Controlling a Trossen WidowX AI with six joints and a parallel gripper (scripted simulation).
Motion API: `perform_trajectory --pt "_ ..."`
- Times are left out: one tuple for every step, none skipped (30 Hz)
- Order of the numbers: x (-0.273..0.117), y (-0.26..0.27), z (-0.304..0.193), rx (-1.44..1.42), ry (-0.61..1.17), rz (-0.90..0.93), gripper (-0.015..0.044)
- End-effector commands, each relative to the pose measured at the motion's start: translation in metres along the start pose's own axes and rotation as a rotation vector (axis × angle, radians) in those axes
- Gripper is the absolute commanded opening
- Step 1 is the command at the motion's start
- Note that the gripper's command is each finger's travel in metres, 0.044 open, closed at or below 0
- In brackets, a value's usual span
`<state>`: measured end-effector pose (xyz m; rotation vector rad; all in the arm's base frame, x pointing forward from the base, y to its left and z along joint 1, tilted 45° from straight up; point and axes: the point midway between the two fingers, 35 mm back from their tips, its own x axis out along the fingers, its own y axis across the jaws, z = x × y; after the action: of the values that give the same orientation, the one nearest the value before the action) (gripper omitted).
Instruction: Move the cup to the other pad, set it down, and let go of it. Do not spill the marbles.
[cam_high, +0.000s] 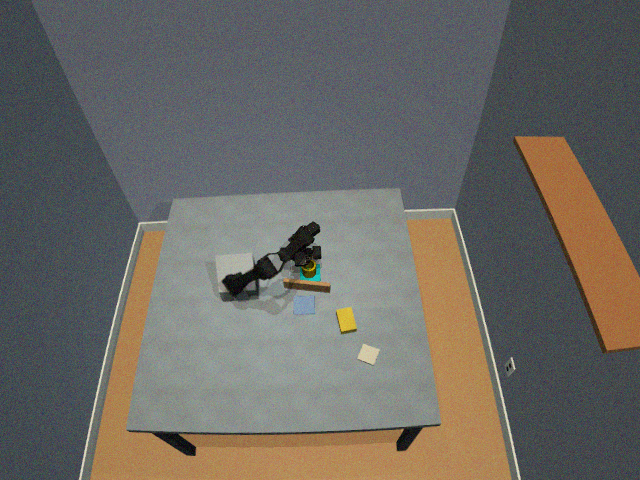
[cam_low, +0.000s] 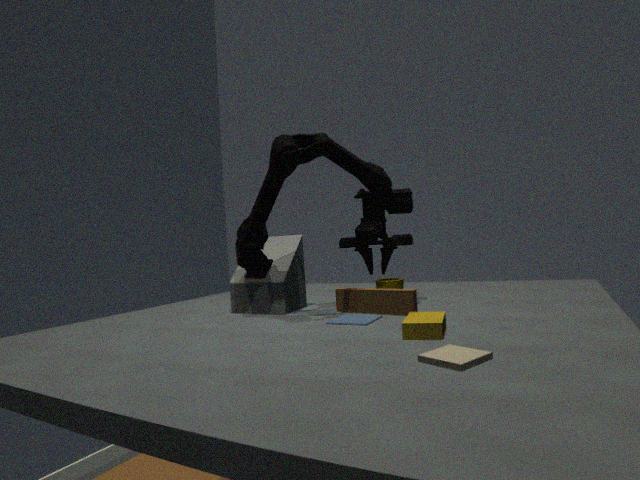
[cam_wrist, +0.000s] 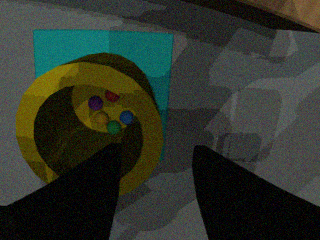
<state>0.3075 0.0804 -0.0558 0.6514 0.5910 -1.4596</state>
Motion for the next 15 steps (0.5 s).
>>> perform_trajectory --pt "-0.006 0.000 0.000 0.007 0.007 0.005 0.0147" --pt "-0.001 0.000 0.000 0.000 0.001 0.001 0.0173" --pt "-0.001 0.000 0.000 0.000 0.001 0.001 0.0199" --pt "-0.001 0.000 0.000 0.000 0.001 0.001 0.0225" --pt "-0.001 0.000 0.000 0.000 0.001 0.001 0.0252" --pt "-0.001 0.000 0.000 0.000 0.001 0.001 0.0278" --pt "-0.001 0.000 0.000 0.000 0.001 0.001 0.0304" --pt "-0.001 0.000 0.000 0.000 0.001 0.001 0.0330" --pt "-0.001 0.000 0.000 0.000 0.001 0.001 0.0357" --pt "-0.002 0.000 0.000 0.001 0.001 0.001 0.0383" --pt "-0.003 0.000 0.000 0.001 0.001 0.002 0.0409" --pt "-0.006 0.000 0.000 0.001 0.002 0.002 0.0435" --pt "-0.008 0.000 0.000 0.001 0.002 0.002 0.0440" --pt "-0.012 0.001 0.000 0.001 0.003 0.002 0.0440" --pt "-0.016 0.001 0.000 0.002 0.004 0.002 0.0440"
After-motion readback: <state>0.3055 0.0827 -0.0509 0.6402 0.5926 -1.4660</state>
